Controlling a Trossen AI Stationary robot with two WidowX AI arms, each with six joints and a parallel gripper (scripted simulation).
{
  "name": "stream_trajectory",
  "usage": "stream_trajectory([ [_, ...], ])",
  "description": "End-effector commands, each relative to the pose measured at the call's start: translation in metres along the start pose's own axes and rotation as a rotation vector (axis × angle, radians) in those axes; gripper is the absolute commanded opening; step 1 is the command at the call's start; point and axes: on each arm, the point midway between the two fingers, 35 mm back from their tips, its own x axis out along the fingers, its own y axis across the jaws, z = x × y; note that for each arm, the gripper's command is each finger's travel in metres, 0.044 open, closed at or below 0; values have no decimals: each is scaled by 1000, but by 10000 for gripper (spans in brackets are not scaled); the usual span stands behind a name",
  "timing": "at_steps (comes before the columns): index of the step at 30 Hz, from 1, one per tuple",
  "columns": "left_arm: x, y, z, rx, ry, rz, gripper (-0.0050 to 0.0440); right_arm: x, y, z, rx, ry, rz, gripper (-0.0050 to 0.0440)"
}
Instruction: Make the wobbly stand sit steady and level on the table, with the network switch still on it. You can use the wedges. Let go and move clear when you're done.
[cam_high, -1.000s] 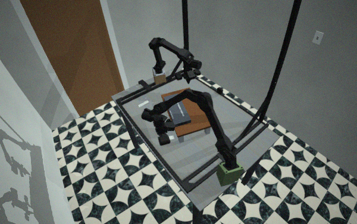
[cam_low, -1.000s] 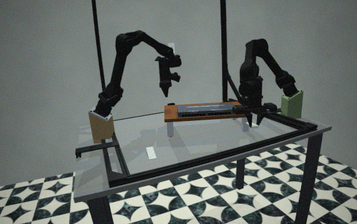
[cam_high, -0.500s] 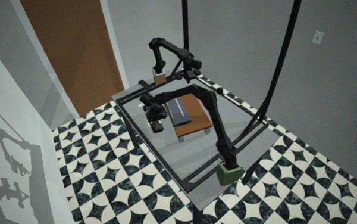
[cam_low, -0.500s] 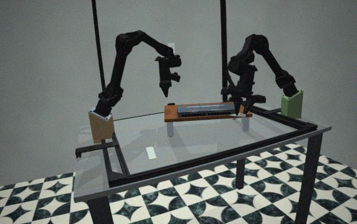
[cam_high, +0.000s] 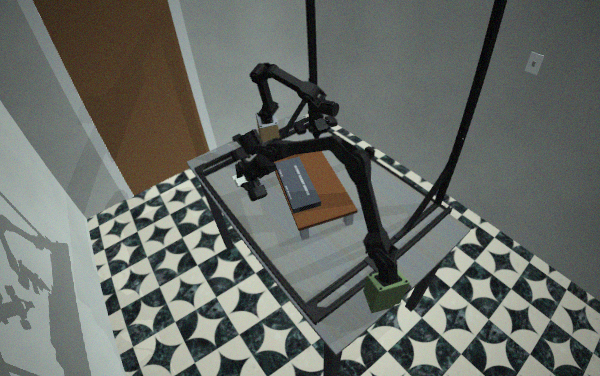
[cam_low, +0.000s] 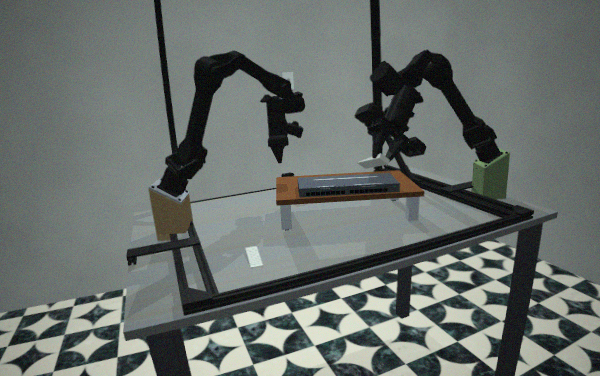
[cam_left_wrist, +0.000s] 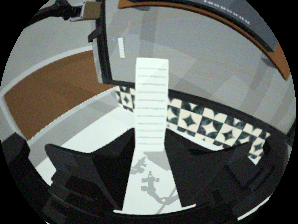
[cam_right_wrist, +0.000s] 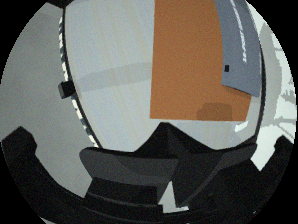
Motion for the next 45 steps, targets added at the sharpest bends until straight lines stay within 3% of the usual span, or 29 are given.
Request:
stream_trajectory([
  [1,-24,53,-4,-71,55,170,0,0,0,0,0,0,0,0],
  [7,-24,53,-4,-71,55,170,0,0,0,0,0,0,0,0],
  [18,-112,160,2,-268,47,584,0,0,0,0,0,0,0,0],
  [24,-112,160,2,-268,47,584,0,0,0,0,0,0,0,0],
  [35,-227,237,23,-442,-93,982,0,0,0,0,0,0,0,0],
  [41,-227,237,23,-442,-93,982,0,0,0,0,0,0,0,0],
  [45,-272,254,34,-481,-170,1108,0,0,0,0,0,0,0,0],
])
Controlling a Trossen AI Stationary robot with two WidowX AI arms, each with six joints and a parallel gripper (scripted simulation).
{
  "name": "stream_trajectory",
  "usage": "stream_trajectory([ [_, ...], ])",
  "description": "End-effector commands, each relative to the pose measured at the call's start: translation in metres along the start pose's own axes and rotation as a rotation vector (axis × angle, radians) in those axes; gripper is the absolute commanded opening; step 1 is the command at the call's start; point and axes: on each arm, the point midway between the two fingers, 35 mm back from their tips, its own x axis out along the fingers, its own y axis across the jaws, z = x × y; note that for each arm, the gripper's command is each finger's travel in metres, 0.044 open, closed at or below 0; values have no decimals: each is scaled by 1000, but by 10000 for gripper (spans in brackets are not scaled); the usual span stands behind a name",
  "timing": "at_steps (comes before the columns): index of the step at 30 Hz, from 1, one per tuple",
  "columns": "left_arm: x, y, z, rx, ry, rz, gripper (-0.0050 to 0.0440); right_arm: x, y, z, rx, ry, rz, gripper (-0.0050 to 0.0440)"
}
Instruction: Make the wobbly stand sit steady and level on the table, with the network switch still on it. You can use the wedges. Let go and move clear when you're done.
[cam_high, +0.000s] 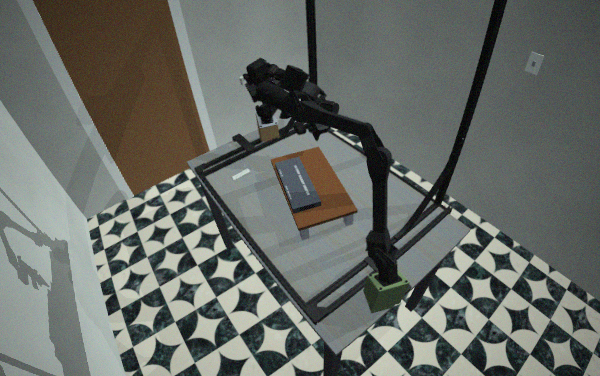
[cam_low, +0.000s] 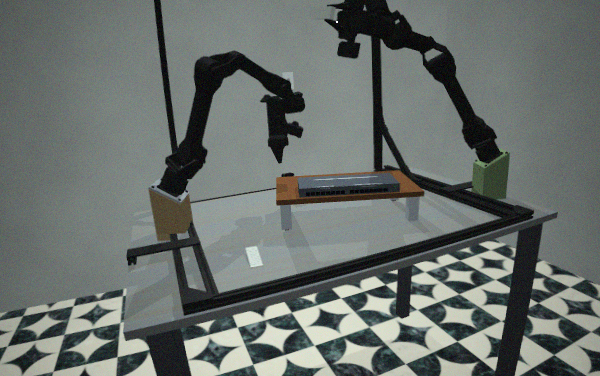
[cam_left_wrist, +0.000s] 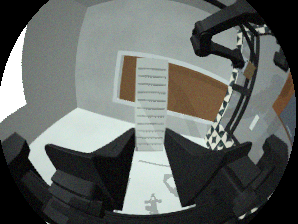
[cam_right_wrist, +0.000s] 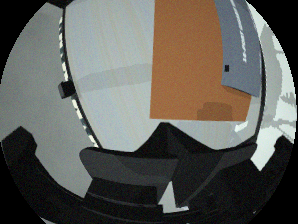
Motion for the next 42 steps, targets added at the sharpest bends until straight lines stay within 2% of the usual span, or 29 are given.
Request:
stream_trajectory([
  [1,-10,40,29,-66,-67,116,0,0,0,0,0,0,0,0],
  [7,-35,99,74,-212,-206,289,0,0,0,0,0,0,0,0],
  [13,-35,99,74,-212,-206,289,0,0,0,0,0,0,0,0],
  [24,-109,190,152,-461,-534,528,0,0,0,0,0,0,0,0],
  [30,-109,190,152,-461,-534,528,0,0,0,0,0,0,0,0],
  [41,-210,257,215,-706,-949,668,0,0,0,0,0,0,0,0],
  [42,-210,257,215,-706,-949,668,0,0,0,0,0,0,0,0],
])
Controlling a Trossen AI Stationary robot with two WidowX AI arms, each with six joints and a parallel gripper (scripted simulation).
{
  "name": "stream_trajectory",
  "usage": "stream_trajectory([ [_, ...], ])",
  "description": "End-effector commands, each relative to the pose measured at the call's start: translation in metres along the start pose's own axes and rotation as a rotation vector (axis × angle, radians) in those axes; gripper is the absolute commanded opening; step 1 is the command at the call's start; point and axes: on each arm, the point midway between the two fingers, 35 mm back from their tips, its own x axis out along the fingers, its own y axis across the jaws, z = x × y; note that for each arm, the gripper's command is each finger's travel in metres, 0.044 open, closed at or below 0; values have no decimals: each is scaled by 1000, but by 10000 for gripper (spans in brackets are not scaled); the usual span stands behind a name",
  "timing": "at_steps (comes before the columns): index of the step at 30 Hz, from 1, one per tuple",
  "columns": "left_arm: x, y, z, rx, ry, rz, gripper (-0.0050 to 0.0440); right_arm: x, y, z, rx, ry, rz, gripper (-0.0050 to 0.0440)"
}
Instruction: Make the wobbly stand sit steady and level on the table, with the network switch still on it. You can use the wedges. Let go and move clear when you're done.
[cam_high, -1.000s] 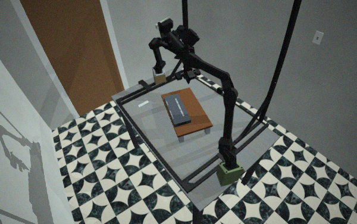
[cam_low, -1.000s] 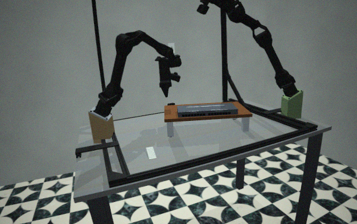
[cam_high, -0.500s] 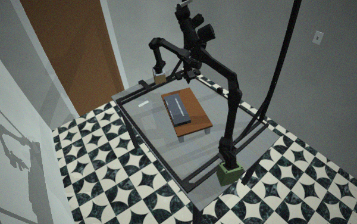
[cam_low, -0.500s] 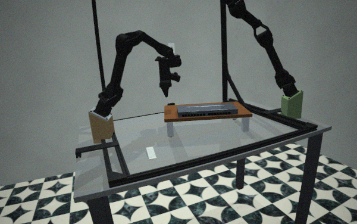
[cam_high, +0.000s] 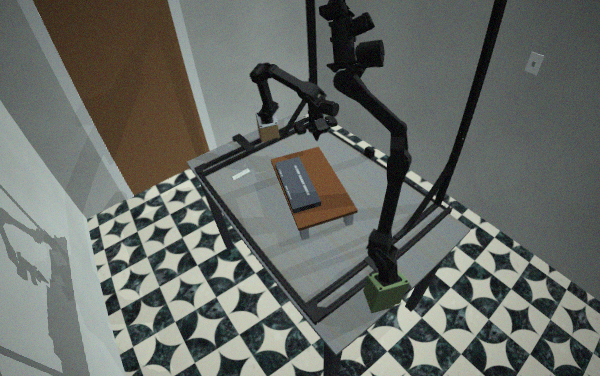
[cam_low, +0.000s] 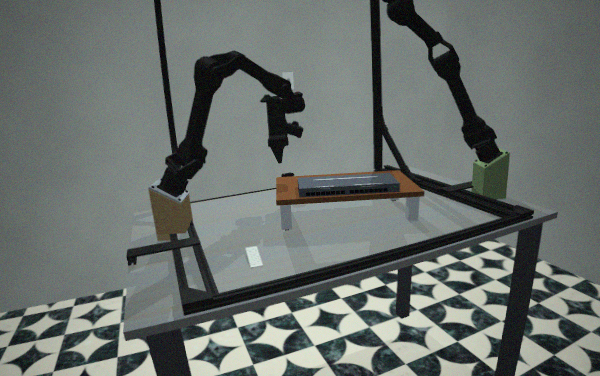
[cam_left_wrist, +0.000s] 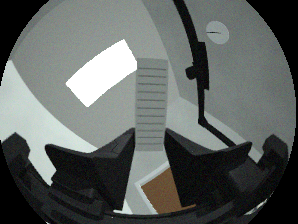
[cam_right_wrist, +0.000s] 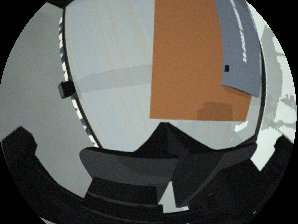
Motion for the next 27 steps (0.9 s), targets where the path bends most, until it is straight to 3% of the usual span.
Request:
stream_trajectory([
  [1,7,6,29,-66,-80,23,0,0,0,0,0,0,0,0],
  [5,7,6,29,-66,-80,23,0,0,0,0,0,0,0,0],
  [12,-17,-13,-88,211,250,-86,0,0,0,0,0,0,0,0],
  [16,-43,-22,-154,342,420,-179,0,0,0,0,0,0,0,0],
  [22,-44,-23,-155,342,420,-179,0,0,0,0,0,0,0,0],
  [27,-87,-30,-225,456,599,-317,0,0,0,0,0,0,0,0],
])
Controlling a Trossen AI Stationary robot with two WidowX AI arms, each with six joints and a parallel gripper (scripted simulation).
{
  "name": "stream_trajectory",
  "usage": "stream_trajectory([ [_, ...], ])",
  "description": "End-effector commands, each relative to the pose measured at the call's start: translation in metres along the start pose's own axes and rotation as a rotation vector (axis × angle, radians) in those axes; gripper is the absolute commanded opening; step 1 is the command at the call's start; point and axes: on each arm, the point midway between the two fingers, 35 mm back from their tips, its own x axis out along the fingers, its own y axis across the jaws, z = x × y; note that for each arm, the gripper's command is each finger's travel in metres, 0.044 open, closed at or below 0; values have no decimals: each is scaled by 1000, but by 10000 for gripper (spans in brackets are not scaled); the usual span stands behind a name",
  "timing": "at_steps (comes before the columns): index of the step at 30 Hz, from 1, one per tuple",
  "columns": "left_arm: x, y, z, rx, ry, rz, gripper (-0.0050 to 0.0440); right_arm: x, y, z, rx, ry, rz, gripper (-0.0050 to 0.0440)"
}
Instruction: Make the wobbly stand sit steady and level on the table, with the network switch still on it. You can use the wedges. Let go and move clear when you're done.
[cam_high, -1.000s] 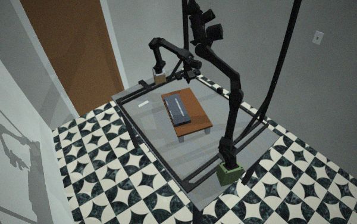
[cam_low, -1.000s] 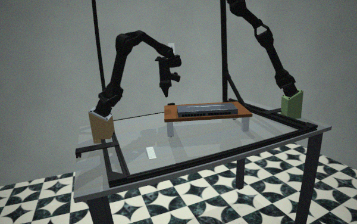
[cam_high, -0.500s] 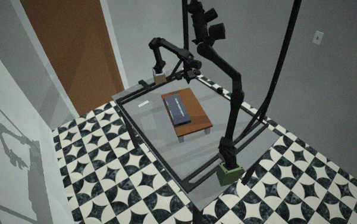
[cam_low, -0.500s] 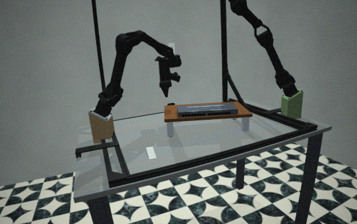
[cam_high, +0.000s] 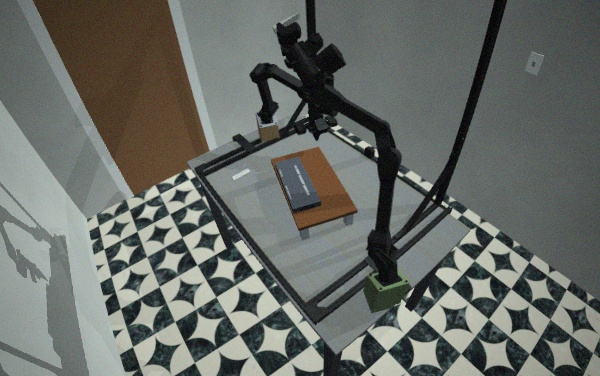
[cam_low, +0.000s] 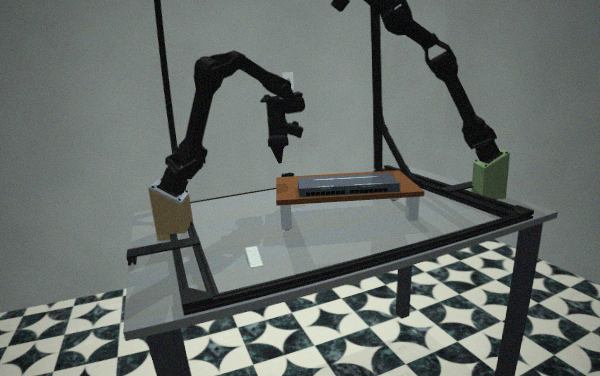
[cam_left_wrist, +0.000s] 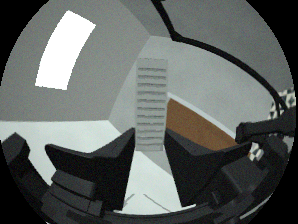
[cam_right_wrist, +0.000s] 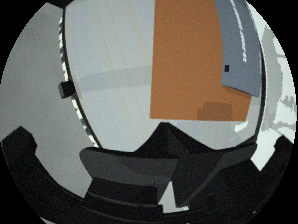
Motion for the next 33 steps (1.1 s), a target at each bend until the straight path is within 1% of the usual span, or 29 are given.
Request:
stream_trajectory([
  [1,-3,-38,-63,98,148,-115,0,0,0,0,0,0,0,0],
  [6,-19,-81,-128,241,299,-291,0,0,0,0,0,0,0,0],
  [7,-19,-83,-131,241,299,-291,0,0,0,0,0,0,0,0],
  [12,-19,-83,-131,241,299,-291,0,0,0,0,0,0,0,0],
  [13,-23,-87,-140,242,315,-312,0,0,0,0,0,0,0,0],
  [18,-54,-130,-201,366,431,-512,0,0,0,0,0,0,0,0],
  [23,-95,-170,-253,470,514,-734,0,0,0,0,0,0,0,0],
  [29,-95,-170,-253,470,514,-734,0,0,0,0,0,0,0,0],
  [30,-102,-174,-261,468,527,-757,0,0,0,0,0,0,0,0],
  [33,-132,-196,-287,518,557,-901,0,0,0,0,0,0,0,0],
])
